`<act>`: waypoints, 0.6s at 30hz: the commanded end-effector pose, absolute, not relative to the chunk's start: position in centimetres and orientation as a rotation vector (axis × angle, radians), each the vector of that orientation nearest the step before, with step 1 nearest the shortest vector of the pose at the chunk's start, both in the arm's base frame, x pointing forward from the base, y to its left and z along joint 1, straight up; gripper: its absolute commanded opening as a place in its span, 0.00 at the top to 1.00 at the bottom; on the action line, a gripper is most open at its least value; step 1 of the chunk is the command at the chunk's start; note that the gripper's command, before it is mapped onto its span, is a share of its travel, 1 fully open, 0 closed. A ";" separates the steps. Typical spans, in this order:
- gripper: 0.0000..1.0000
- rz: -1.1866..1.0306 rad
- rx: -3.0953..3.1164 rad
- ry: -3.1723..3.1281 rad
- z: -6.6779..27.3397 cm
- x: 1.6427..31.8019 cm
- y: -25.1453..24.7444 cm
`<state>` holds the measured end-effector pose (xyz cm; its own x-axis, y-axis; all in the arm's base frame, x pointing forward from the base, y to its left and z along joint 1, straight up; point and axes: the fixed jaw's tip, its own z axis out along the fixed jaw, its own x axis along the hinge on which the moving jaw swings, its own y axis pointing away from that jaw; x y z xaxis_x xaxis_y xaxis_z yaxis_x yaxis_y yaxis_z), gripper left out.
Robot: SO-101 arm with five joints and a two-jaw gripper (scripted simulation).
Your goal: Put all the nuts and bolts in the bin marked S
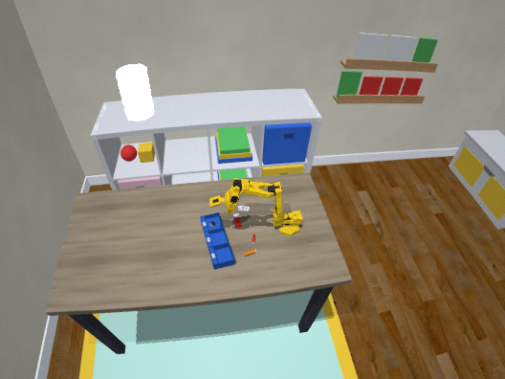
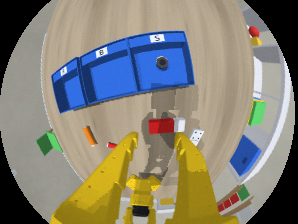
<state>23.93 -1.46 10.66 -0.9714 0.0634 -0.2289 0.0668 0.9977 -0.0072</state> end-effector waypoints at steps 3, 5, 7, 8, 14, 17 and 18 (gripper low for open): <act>0.83 -0.024 0.029 2.843 12.8 20.4 -0.6; 0.83 -0.023 0.016 2.847 12.8 19.4 -0.4; 0.83 -0.023 0.016 2.847 12.8 19.4 -0.4; 0.83 -0.023 0.010 2.849 12.8 18.9 -0.3; 0.83 -0.021 -0.017 2.855 12.5 17.0 0.0; 0.83 -0.021 -0.023 2.857 12.4 16.5 0.1; 0.83 -0.021 -0.024 2.857 12.4 16.5 0.1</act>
